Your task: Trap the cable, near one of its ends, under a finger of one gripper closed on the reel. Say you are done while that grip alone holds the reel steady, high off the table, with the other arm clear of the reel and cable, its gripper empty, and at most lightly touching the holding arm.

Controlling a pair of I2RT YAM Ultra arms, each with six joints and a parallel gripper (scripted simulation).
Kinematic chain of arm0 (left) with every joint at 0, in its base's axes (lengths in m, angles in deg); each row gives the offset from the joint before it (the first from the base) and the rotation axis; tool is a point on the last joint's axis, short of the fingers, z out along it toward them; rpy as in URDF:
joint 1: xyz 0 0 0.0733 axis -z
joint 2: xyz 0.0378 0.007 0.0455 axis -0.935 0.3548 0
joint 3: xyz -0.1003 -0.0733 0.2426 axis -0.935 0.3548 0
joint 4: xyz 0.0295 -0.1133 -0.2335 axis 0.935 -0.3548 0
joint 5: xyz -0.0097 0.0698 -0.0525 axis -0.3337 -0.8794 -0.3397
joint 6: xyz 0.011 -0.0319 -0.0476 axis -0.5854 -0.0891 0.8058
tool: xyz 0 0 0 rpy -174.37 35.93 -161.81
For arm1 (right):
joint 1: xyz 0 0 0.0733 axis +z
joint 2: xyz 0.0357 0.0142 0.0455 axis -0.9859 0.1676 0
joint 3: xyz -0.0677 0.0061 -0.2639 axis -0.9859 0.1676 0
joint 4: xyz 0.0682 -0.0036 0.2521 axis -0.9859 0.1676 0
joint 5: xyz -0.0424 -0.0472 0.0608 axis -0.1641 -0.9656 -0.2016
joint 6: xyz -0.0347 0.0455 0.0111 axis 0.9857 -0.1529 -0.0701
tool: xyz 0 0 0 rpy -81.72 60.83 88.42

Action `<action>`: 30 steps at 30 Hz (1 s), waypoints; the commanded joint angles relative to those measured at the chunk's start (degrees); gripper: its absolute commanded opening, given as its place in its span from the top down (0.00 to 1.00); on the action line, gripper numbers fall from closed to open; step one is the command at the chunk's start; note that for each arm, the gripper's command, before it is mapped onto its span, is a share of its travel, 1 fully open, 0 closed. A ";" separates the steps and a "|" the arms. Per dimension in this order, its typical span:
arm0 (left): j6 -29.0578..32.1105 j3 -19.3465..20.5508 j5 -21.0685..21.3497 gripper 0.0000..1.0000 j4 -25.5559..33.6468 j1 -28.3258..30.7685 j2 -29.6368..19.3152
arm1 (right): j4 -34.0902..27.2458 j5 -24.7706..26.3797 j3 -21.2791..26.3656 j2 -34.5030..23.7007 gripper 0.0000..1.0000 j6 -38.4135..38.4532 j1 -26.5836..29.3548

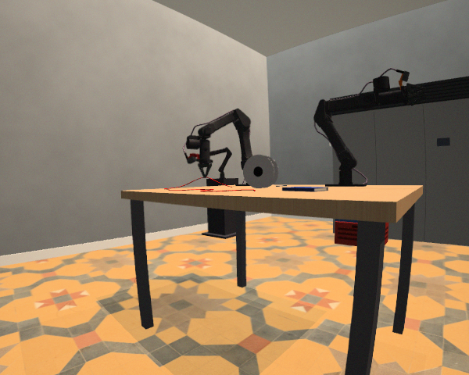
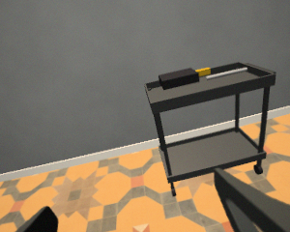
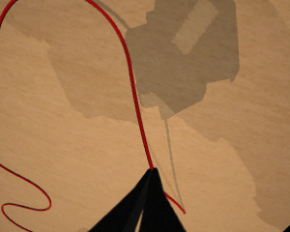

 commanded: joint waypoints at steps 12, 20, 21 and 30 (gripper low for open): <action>0.60 0.88 0.35 0.00 -0.71 -0.63 0.23 | 6.32 3.73 -5.54 -7.42 1.00 -4.59 -2.56; 0.60 0.88 0.35 0.00 -0.71 -0.63 0.23 | 8.40 5.85 -7.25 -10.56 1.00 -7.16 -3.74; 0.60 0.88 0.35 0.00 -0.71 -0.63 0.23 | 8.82 6.14 -7.73 -10.92 1.00 -7.53 -3.90; 0.60 0.88 0.35 0.00 -0.71 -0.63 0.23 | 11.01 7.96 -10.35 -13.09 1.00 -10.14 -4.85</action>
